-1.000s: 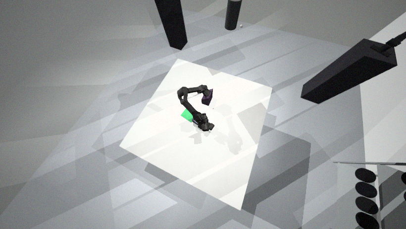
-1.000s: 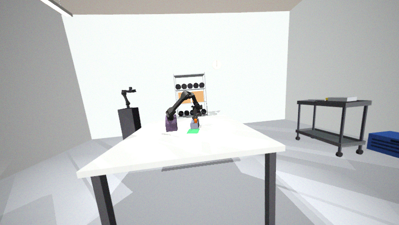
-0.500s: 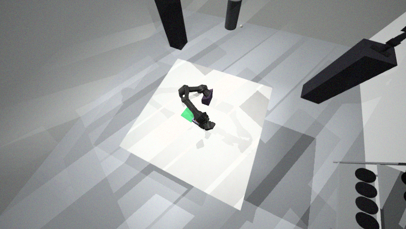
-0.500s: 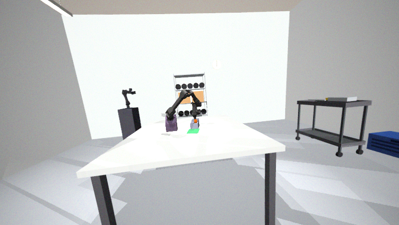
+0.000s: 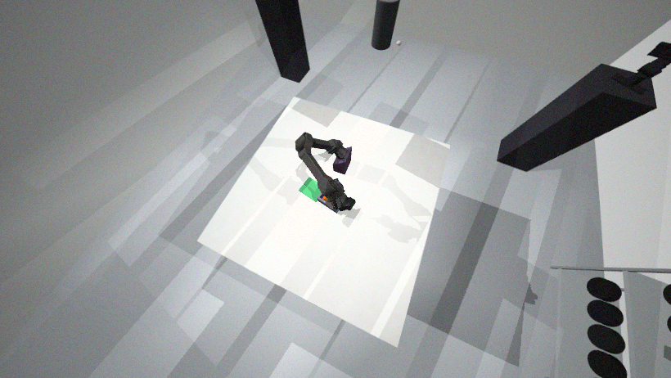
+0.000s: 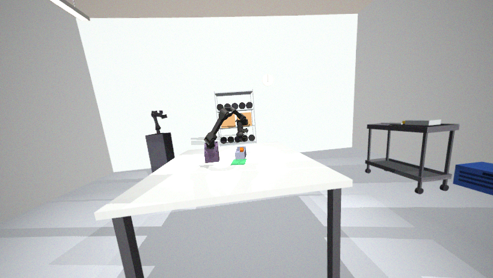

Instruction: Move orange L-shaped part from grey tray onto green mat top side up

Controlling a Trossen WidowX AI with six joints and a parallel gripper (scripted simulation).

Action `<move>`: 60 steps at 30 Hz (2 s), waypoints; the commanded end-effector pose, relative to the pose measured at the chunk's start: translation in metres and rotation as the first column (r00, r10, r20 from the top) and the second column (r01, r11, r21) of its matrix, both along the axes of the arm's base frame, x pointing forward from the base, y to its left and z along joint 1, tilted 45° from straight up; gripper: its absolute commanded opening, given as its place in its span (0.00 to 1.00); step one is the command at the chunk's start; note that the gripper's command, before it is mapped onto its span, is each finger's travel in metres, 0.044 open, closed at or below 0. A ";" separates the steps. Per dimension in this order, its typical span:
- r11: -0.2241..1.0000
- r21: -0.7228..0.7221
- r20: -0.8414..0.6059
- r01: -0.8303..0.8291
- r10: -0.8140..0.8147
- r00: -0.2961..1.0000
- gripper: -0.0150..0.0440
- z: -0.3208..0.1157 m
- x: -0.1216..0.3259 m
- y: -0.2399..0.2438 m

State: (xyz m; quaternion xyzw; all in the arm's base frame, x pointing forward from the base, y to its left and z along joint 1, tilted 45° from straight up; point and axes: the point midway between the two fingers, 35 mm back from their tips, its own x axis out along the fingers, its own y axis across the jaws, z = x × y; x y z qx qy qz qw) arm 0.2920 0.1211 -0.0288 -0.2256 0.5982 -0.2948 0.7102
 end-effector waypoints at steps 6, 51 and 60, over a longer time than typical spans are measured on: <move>1.000 0.002 0.002 -0.004 0.004 1.000 0.56 0.000 0.000 0.001; 0.488 0.387 -0.774 -0.782 0.633 0.013 0.73 0.054 -0.003 -0.057; 0.489 0.386 -0.774 -0.783 0.632 0.013 0.73 0.033 0.000 -0.079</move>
